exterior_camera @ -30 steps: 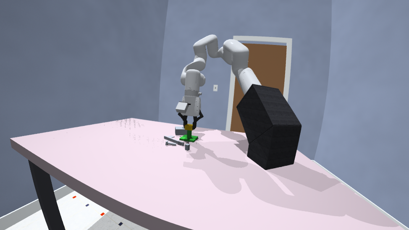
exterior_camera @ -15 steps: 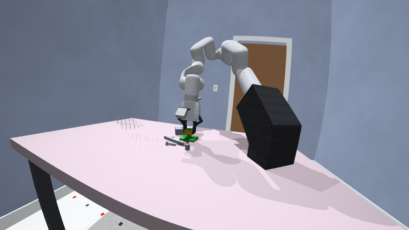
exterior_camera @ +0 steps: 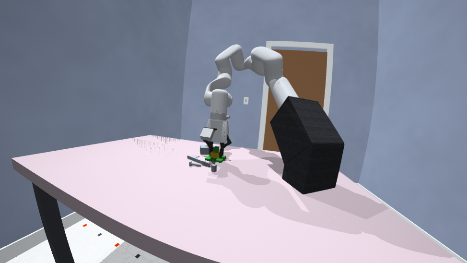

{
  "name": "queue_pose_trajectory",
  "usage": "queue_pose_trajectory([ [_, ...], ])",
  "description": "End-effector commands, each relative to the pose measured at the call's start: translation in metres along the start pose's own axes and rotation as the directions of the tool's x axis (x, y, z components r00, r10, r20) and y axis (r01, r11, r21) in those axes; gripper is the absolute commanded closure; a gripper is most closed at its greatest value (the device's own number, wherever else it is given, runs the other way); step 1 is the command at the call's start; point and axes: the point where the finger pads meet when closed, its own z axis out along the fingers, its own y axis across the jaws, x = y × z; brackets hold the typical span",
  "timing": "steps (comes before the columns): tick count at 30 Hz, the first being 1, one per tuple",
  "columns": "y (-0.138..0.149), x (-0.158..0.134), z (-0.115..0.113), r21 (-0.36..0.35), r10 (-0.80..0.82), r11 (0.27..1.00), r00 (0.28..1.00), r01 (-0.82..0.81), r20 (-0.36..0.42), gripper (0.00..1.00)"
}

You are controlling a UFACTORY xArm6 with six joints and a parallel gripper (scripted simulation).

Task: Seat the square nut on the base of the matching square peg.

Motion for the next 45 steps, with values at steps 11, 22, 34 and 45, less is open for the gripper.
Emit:
queue_pose_trajectory([
  [11, 0.0006, 0.0003, -0.0002, -0.001, 0.0, 1.0, 1.0, 0.0, -0.001, 1.0],
  [22, 0.0006, 0.0003, -0.0002, -0.001, 0.0, 1.0, 1.0, 0.0, -0.001, 1.0],
  [34, 0.0006, 0.0003, -0.0002, -0.001, 0.0, 1.0, 1.0, 0.0, -0.001, 0.0],
  [45, 0.0013, 0.0, -0.0018, -0.002, 0.0, 1.0, 1.0, 0.0, 0.001, 0.0],
])
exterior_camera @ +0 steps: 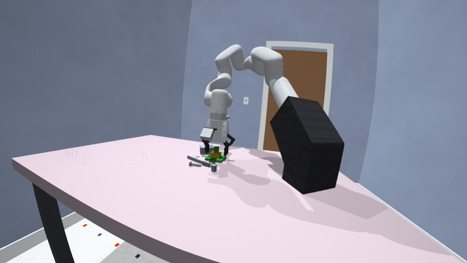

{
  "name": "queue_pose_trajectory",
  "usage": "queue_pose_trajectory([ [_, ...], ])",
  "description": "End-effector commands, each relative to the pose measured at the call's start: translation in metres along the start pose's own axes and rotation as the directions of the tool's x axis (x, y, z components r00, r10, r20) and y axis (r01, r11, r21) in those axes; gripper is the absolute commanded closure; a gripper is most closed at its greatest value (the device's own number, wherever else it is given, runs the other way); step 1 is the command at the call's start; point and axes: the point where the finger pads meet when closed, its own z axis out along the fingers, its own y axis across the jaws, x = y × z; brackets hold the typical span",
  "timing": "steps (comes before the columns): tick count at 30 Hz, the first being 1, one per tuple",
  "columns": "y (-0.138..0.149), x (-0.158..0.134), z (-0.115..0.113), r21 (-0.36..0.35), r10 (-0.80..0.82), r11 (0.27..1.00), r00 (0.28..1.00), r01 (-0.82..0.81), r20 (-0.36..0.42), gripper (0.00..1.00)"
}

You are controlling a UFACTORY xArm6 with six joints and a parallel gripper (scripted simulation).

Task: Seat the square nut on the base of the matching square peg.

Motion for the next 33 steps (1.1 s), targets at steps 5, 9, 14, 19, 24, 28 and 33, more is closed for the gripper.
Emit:
queue_pose_trajectory([
  [5, 0.01, -0.002, -0.023, -0.012, 0.001, 1.0, 1.0, -0.001, 0.018, 0.0],
  [9, 0.018, -0.005, -0.059, -0.022, 0.004, 1.0, 0.999, -0.004, 0.036, 0.0],
  [14, 0.019, -0.005, -0.09, -0.024, 0.007, 1.0, 0.999, -0.006, 0.041, 0.0],
  [19, 0.011, -0.003, -0.135, -0.014, 0.006, 1.0, 1.0, -0.005, 0.024, 0.0],
  [24, 0.002, 0.0, -0.157, -0.003, 0.001, 1.0, 1.0, -0.001, 0.002, 0.0],
  [28, 0.0, 0.0, -0.16, -0.002, 0.0, 1.0, 1.0, 0.0, -0.001, 0.0],
  [33, 0.0, 0.0, -0.16, -0.001, 0.0, 1.0, 1.0, 0.0, -0.001, 0.0],
])
